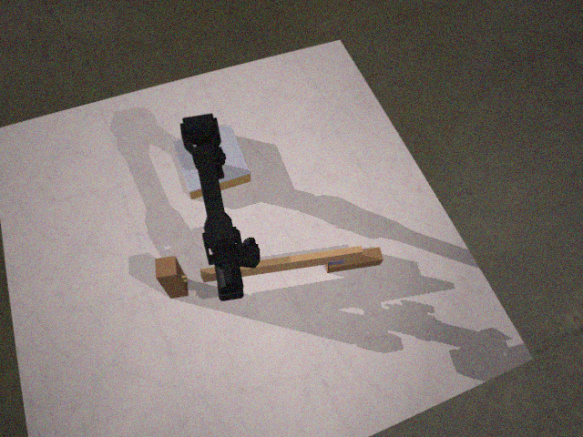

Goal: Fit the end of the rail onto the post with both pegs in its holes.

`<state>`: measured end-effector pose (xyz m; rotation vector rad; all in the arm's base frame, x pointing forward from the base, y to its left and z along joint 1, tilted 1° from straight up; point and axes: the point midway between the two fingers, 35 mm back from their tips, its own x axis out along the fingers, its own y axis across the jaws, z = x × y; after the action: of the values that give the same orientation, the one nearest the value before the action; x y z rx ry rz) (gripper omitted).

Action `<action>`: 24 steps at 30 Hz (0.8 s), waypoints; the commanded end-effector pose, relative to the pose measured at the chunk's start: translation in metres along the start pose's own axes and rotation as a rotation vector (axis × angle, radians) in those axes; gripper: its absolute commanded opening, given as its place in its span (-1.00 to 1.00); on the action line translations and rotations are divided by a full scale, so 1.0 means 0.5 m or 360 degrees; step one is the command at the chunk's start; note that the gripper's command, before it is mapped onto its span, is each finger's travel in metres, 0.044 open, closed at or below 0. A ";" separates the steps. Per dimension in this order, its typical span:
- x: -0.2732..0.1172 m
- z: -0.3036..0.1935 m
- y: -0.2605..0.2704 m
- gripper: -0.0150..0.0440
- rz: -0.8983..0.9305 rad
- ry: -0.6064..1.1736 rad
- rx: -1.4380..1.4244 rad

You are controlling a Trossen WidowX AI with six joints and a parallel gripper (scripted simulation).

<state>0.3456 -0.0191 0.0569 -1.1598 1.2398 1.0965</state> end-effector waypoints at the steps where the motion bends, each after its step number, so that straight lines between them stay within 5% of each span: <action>1: -0.002 -0.005 -0.001 -0.49 -0.0009 -0.0001 -0.0001; 24: -0.001 -0.019 -0.001 -0.49 -0.0009 0.0000 -0.0001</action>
<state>0.3452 -0.0261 0.0560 -1.1600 1.2372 1.0971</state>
